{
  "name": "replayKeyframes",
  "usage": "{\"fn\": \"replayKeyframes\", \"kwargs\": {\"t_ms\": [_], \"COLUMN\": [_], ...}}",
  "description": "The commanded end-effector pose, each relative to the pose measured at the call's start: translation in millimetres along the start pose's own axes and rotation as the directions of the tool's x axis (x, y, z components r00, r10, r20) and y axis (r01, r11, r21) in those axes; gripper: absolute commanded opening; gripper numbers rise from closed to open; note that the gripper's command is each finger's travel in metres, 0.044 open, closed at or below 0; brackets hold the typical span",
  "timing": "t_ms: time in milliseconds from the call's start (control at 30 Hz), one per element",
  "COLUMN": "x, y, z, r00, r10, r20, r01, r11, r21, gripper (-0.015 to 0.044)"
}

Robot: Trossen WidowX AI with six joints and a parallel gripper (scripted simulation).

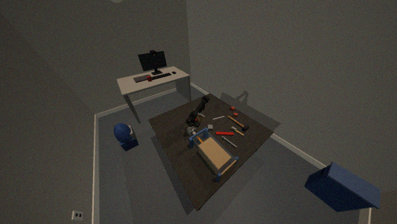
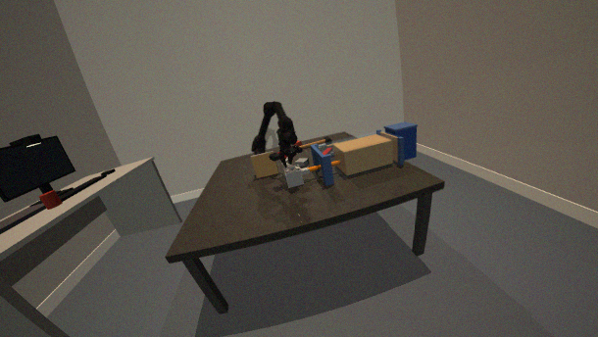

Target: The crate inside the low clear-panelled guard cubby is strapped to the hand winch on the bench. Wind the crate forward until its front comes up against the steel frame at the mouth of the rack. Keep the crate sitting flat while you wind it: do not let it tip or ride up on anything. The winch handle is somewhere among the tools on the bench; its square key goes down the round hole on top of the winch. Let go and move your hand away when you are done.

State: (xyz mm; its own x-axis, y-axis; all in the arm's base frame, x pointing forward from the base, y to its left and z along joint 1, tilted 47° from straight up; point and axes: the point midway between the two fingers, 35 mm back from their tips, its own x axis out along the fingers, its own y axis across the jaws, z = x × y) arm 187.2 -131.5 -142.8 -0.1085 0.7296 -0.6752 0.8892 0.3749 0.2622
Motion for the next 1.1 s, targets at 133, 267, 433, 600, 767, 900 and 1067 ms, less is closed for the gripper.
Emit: {"fn": "replayKeyframes", "kwargs": {"t_ms": [133,267,433,600,767,900,1067], "x": [4.0,4.2,4.4,4.4,4.4,4.5,4.6], "y": [-0.1,1.6,1.5,1.9,1.9,1.8,-0.2], "z": [0.6,0.6,0.5,0.5,0.5,0.5,0.4], "r00": [1.000,1.000,1.000,1.000,1.000,1.000,1.000], "r10": [-0.010,-0.007,-0.007,-0.006,-0.006,-0.006,-0.009], "r20": [-0.002,-0.005,-0.005,-0.005,-0.005,-0.005,-0.003], "r01": [0.010,0.007,0.007,0.006,0.006,0.006,0.009], "r11": [1.000,0.998,0.998,0.997,0.997,0.997,0.999], "r21": [0.017,0.063,0.065,0.075,0.075,0.076,0.033], "gripper": [0.0000,0.0000,0.0000,0.0000,0.0000,0.0000,0.0000]}}
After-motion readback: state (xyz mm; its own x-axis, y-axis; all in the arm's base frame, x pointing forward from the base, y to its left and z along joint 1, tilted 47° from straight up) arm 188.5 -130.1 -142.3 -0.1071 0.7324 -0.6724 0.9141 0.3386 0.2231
